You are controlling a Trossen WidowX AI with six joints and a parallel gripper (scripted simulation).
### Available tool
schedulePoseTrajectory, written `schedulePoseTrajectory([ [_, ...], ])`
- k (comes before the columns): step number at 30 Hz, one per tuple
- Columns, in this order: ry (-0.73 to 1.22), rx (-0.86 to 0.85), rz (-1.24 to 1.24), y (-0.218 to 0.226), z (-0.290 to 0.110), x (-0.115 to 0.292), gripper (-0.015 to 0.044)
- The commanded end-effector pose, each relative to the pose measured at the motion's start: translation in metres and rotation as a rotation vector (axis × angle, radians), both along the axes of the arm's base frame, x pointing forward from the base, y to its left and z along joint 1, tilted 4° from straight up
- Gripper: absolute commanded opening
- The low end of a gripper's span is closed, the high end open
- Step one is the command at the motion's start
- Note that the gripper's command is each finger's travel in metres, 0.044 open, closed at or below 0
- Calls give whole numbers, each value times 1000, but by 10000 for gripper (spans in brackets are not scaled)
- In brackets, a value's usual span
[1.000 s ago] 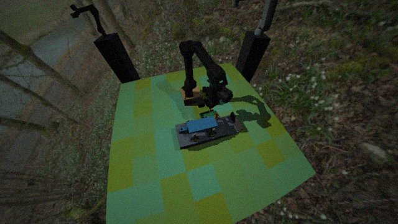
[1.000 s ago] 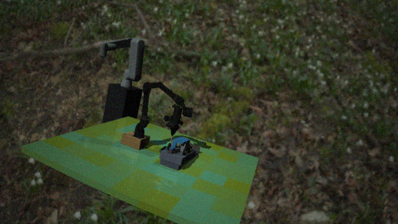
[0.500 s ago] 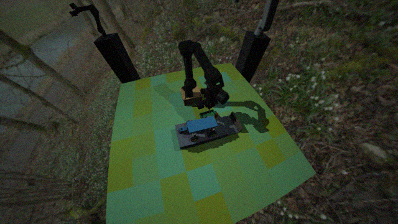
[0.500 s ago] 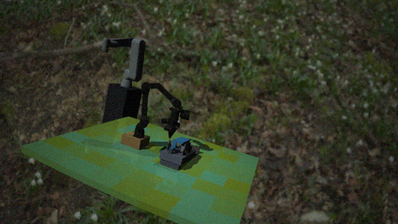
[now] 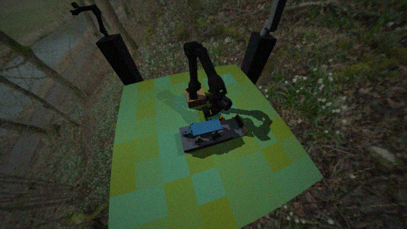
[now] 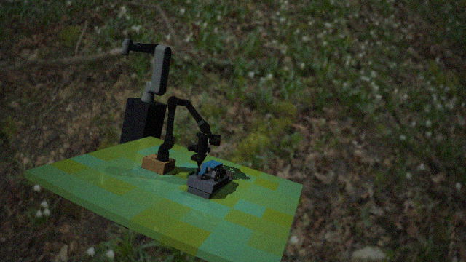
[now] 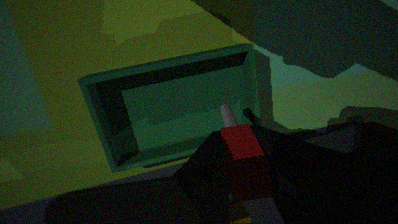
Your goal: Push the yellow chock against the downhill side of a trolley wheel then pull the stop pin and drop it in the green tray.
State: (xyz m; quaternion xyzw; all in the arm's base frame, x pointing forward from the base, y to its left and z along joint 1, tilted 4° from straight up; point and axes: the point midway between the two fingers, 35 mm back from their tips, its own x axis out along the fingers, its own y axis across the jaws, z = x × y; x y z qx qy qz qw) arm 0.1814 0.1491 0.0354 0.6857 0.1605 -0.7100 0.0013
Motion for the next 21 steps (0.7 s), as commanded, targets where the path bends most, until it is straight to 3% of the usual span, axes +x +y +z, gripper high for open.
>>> schedulePoseTrajectory([
  [1,13,3,-2,8,-13,-4,0],
  [6,13,3,-2,10,-18,-5,0],
  [13,13,3,-2,7,-17,-4,184],
  [21,13,2,-2,1,-19,-2,190],
])
